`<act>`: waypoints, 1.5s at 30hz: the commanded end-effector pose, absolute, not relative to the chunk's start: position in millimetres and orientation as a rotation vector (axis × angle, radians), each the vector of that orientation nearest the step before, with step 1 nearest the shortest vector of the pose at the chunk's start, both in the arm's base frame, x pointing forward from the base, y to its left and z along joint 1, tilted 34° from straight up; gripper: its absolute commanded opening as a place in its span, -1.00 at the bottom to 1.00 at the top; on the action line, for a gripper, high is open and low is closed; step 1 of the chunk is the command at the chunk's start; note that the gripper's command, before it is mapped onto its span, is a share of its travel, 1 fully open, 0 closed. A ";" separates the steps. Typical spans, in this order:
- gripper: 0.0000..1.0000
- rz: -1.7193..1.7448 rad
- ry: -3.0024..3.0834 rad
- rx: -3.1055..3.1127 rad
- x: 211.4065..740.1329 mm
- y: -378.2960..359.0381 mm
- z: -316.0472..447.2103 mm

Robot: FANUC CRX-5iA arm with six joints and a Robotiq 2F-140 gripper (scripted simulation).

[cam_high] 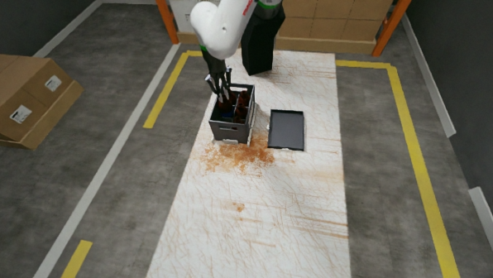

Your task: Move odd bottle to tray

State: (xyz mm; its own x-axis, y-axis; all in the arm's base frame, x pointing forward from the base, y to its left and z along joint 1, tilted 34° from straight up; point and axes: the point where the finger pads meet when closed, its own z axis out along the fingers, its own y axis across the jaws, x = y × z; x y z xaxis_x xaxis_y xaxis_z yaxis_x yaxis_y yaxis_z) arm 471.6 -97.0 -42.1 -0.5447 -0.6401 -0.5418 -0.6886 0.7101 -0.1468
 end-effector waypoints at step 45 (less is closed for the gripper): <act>-0.80 0.110 2.341 -1.009 455.9 -107.3 -14.2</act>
